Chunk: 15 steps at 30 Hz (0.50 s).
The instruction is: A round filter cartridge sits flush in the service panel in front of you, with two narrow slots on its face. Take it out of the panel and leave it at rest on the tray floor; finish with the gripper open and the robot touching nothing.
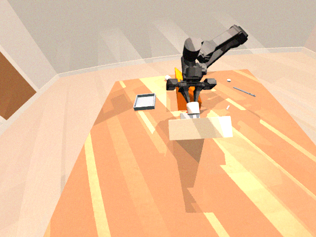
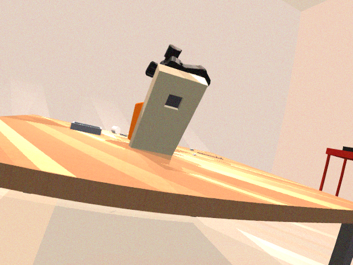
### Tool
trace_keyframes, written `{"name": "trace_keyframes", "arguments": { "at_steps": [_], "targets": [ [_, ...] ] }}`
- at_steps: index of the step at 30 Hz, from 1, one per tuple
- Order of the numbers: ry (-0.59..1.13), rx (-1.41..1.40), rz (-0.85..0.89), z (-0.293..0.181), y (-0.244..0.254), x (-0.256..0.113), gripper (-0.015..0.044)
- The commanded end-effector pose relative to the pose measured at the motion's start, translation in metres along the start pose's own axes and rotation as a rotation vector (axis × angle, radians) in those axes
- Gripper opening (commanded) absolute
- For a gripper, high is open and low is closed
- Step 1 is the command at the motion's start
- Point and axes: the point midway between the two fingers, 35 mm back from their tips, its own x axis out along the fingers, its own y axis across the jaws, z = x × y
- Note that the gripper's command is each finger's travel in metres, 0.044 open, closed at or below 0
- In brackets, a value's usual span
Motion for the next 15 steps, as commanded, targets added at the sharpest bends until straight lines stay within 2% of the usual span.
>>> {"name": "trace_keyframes", "arguments": {
  "at_steps": [1,15],
  "targets": [
    [0.001,-0.002,0.005,-0.008,0.001,0.000,0.0000],
    [0.001,-0.002,0.005,-0.056,0.008,0.007,0.0000]
  ]
}}
